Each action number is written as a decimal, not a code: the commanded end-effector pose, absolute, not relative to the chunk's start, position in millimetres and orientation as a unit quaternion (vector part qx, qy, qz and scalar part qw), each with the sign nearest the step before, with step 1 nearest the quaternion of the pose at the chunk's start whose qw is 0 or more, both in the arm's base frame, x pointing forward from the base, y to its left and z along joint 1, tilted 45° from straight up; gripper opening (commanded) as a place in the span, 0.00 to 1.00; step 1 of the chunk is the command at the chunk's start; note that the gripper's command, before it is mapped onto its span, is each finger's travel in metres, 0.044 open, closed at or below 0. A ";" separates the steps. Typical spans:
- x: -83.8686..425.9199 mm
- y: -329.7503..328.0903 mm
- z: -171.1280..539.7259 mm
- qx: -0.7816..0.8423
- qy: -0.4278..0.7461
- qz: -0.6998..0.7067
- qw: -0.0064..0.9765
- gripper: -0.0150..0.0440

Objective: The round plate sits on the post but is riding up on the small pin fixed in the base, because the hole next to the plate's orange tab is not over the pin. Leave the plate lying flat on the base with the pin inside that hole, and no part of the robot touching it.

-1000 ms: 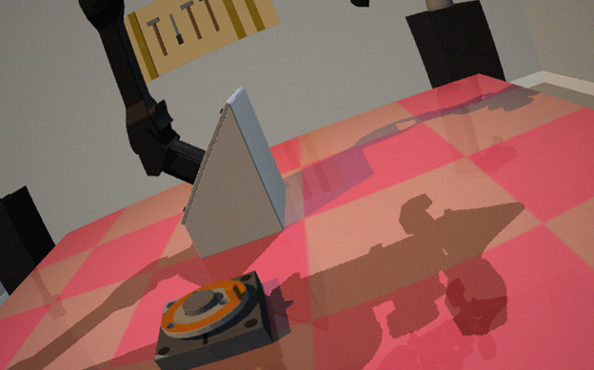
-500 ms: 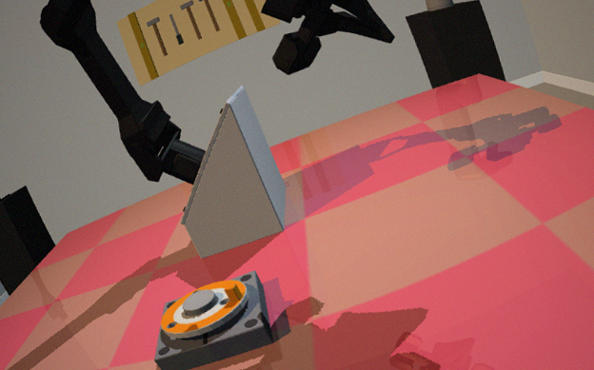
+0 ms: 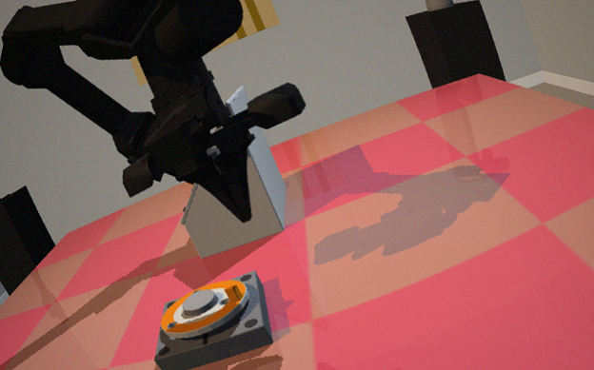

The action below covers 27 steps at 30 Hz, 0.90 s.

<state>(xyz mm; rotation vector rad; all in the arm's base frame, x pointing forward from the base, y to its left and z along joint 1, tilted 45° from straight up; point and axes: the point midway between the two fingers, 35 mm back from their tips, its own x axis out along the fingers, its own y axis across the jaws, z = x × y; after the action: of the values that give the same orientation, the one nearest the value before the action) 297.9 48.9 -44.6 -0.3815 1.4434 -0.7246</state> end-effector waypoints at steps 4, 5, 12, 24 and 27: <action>301.5 18.9 -29.8 -0.213 0.669 -0.322 0.636 0.25; 303.2 18.8 -30.0 -0.213 0.669 -0.322 0.636 0.25; 302.8 9.6 -39.9 -0.213 0.668 -0.322 0.636 0.25; 298.2 -15.0 -64.1 -0.214 0.668 -0.323 0.635 0.25; 300.1 -15.3 -64.0 -0.214 0.668 -0.323 0.636 0.25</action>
<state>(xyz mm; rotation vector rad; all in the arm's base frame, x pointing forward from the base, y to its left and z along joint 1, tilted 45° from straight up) 300.9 -12.2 -61.5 -0.4760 1.5200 -0.7358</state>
